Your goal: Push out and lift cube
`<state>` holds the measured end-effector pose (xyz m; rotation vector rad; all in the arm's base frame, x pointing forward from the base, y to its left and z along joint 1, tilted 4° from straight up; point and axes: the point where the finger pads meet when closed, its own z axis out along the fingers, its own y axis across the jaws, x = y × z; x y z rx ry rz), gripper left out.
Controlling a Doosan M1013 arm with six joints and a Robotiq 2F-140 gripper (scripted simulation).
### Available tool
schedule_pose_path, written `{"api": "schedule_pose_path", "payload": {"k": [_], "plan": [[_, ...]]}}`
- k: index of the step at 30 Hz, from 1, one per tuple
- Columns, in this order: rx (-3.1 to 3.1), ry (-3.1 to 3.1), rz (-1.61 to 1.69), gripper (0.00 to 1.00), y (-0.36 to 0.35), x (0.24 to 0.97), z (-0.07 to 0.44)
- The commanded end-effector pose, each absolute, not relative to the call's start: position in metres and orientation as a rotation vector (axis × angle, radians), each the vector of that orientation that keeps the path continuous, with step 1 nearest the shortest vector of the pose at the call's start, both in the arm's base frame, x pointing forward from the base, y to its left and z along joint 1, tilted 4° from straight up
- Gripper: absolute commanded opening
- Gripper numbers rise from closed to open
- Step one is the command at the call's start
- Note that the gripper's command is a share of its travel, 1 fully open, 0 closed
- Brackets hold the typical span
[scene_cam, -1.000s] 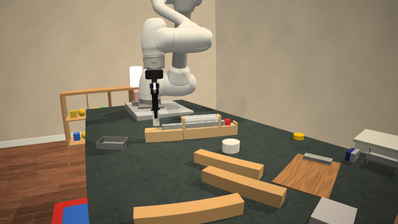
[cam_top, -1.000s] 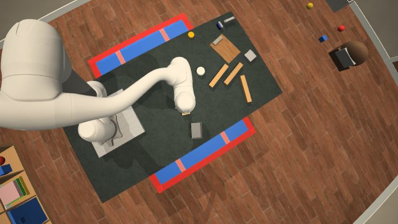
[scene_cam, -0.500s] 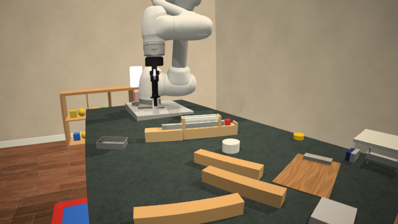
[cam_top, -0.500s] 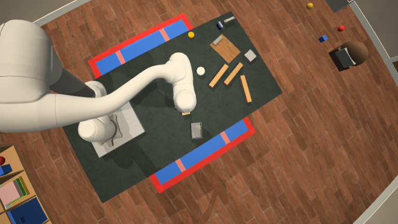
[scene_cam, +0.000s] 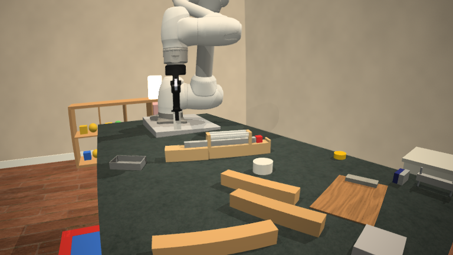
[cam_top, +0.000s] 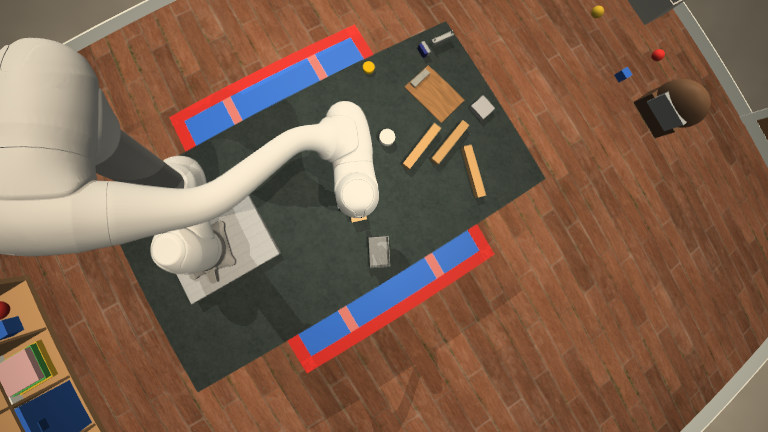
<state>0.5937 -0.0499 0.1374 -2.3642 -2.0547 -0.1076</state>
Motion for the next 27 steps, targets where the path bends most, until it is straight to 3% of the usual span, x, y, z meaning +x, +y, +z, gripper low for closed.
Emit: {"api": "schedule_pose_path", "payload": {"k": [1,12,16,18,27], "plan": [[-2.362,-2.062,-0.109,0.0,-0.051,0.594,0.14],[-2.362,-2.062,-0.108,0.0,-0.04,0.599,0.141],[-2.363,-2.061,-0.106,0.0,0.041,0.625,0.147],[-2.363,-2.061,-0.106,0.0,0.041,0.625,0.147],[-2.366,-2.057,-0.109,0.0,0.219,0.636,0.157]]}}
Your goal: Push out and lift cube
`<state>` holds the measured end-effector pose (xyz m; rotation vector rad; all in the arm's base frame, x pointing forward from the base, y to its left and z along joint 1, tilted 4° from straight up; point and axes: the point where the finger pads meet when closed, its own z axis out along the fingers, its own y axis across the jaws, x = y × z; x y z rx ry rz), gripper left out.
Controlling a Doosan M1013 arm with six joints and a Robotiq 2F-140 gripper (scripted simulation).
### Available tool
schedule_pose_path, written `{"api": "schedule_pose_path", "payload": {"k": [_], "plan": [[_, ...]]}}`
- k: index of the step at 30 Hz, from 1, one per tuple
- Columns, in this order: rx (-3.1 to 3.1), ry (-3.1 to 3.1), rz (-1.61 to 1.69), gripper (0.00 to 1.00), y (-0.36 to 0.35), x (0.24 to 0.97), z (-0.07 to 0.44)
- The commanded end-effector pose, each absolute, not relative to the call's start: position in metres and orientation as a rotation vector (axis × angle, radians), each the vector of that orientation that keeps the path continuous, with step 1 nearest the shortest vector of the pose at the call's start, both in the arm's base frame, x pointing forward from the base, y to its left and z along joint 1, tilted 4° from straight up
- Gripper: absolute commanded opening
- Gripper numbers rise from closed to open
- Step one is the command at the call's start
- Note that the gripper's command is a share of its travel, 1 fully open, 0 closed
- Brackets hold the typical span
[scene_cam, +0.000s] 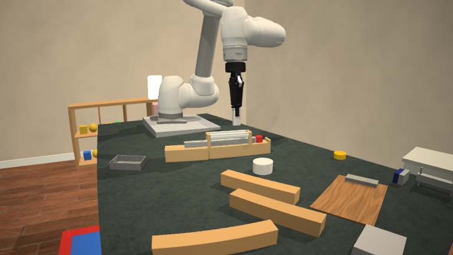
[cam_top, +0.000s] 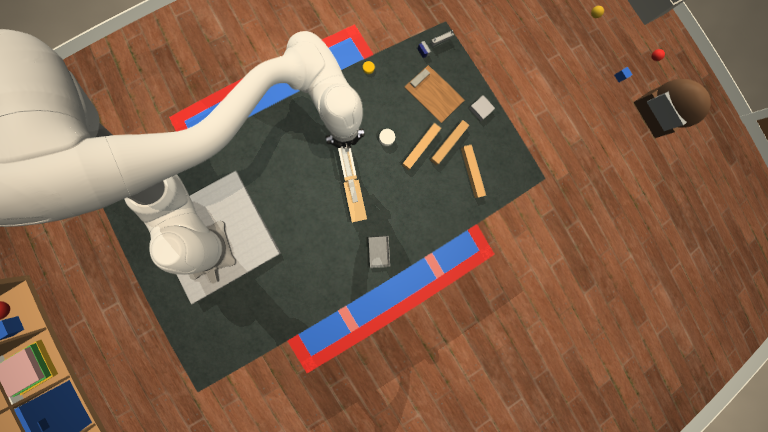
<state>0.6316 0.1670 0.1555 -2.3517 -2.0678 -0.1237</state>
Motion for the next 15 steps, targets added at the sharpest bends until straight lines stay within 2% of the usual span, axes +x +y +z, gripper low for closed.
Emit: {"api": "schedule_pose_path", "payload": {"k": [1,2,15], "plan": [[-2.366,-2.057,-0.109,0.0,0.237,0.636,0.157],[-2.366,-2.057,-0.109,0.25,0.254,0.638,0.158],[-2.366,-2.057,-0.109,0.25,0.259,0.638,0.158]]}}
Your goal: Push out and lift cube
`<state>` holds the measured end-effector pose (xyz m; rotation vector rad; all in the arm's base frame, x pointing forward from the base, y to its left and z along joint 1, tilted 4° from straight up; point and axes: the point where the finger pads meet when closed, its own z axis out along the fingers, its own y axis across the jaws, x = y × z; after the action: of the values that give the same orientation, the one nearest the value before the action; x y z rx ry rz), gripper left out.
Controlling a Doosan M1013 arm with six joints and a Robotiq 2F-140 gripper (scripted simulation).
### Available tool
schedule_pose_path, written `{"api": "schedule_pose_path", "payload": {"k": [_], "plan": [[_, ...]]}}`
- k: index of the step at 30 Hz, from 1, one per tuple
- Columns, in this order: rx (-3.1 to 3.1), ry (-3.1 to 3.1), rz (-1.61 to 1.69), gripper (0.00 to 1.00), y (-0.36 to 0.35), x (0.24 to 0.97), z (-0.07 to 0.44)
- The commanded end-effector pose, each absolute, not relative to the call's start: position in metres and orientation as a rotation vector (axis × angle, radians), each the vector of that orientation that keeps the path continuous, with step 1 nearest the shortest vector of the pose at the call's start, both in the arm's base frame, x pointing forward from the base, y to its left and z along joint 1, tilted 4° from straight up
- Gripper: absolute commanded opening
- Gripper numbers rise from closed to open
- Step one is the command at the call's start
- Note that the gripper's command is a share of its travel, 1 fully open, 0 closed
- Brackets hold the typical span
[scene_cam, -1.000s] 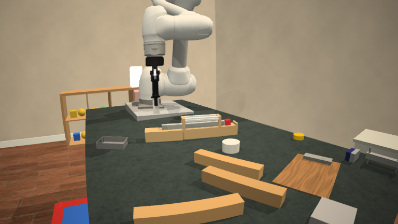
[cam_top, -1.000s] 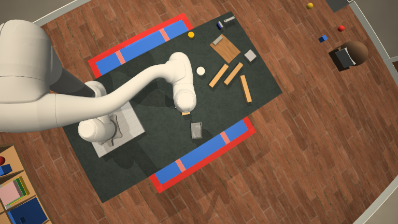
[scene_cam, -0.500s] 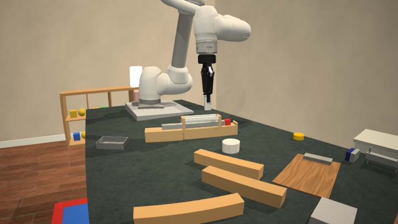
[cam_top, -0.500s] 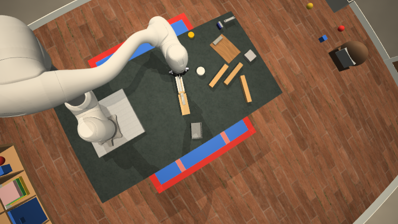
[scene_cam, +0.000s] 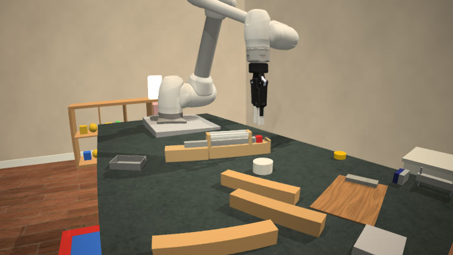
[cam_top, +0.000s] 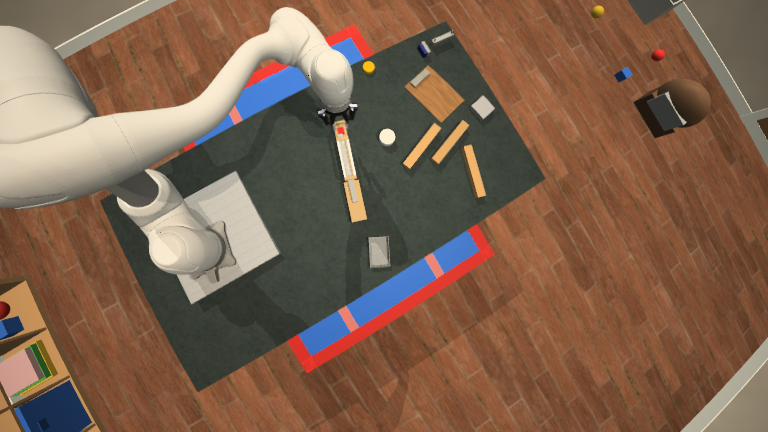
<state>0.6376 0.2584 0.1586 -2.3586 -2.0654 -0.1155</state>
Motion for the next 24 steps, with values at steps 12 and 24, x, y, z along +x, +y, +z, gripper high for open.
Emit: {"api": "schedule_pose_path", "payload": {"k": [12,24], "plan": [[-2.366,-2.057,-0.109,0.25,0.259,0.638,0.158],[-2.366,-2.057,-0.109,0.25,0.26,0.639,0.146]]}}
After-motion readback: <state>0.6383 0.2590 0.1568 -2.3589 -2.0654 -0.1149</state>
